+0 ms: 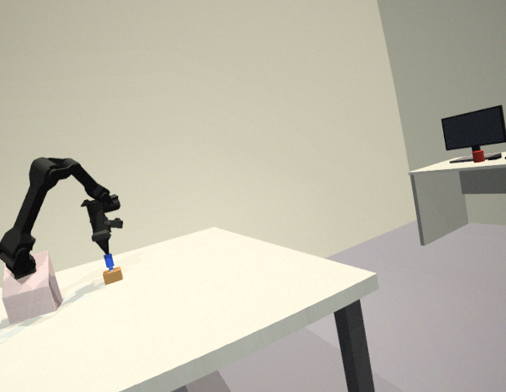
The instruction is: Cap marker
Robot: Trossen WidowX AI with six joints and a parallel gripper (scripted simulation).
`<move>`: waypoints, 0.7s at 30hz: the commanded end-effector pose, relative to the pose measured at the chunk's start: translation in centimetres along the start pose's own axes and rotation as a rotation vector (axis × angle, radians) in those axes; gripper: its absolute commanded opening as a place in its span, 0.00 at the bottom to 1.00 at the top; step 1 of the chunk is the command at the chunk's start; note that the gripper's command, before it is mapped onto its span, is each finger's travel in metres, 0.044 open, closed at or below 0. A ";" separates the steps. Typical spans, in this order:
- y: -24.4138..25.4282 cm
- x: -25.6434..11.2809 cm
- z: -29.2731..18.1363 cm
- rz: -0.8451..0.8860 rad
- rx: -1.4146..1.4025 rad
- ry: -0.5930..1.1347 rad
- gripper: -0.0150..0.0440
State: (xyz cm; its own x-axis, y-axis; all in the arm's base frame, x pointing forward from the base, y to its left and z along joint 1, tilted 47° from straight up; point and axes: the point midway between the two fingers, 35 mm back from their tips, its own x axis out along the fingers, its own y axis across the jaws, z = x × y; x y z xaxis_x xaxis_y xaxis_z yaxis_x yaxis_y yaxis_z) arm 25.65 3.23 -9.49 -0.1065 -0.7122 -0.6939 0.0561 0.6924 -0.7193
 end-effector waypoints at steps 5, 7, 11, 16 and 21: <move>0.0 0.2 0.1 0.002 0.002 -0.003 0.25; 0.0 0.2 0.1 0.002 0.002 -0.003 0.25; 0.2 -2.3 0.4 0.005 0.001 -0.003 0.25; 0.2 -8.8 0.1 0.004 0.000 -0.002 0.25; 0.2 -8.8 0.1 0.004 0.000 -0.002 0.25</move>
State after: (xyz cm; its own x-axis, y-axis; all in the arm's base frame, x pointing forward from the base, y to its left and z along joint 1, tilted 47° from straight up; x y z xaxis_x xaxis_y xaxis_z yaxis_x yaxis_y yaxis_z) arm 26.93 9.79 -3.39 -0.0827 -0.7066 -0.7028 0.0562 0.7008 -0.7112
